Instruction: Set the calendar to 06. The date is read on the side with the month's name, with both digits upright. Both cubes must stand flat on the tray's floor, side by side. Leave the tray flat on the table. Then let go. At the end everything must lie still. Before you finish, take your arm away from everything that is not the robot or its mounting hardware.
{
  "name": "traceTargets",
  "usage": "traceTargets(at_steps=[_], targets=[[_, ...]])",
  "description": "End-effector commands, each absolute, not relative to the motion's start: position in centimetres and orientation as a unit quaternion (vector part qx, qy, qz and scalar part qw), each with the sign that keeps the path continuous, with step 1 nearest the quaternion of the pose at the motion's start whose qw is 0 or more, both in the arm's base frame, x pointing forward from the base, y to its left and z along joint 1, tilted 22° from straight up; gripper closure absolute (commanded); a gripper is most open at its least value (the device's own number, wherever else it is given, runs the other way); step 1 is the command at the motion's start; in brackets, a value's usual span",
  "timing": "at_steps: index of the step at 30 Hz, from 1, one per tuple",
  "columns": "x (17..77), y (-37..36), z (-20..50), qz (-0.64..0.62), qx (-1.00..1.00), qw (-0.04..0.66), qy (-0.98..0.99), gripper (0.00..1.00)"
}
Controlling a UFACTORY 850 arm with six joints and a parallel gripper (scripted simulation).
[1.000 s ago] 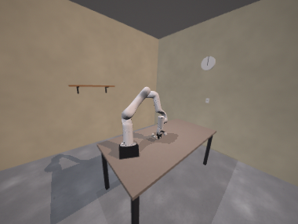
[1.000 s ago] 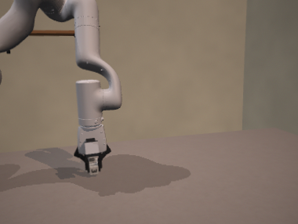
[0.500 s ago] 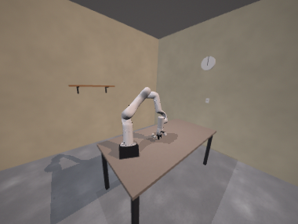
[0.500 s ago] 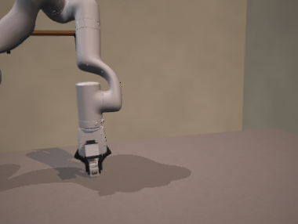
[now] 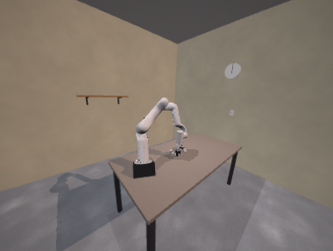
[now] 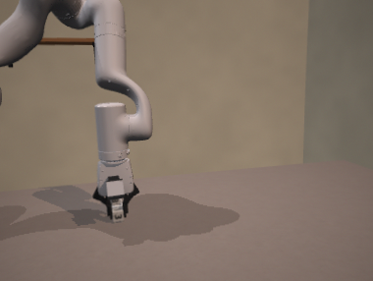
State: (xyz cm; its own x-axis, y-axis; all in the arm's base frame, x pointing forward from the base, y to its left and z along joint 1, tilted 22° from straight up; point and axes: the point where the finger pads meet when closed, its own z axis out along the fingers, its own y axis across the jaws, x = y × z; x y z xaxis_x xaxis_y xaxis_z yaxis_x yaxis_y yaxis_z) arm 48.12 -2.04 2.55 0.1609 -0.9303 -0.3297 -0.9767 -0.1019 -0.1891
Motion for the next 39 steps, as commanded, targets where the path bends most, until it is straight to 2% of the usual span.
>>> traceTargets(at_steps=[1, 39], targets=[[48.19, -2.07, 2.60, 0.063, -0.740, 0.183, 0.645, 0.71], [48.25, -1.93, 2.24, 0.063, -0.740, 0.183, 0.645, 0.71]])
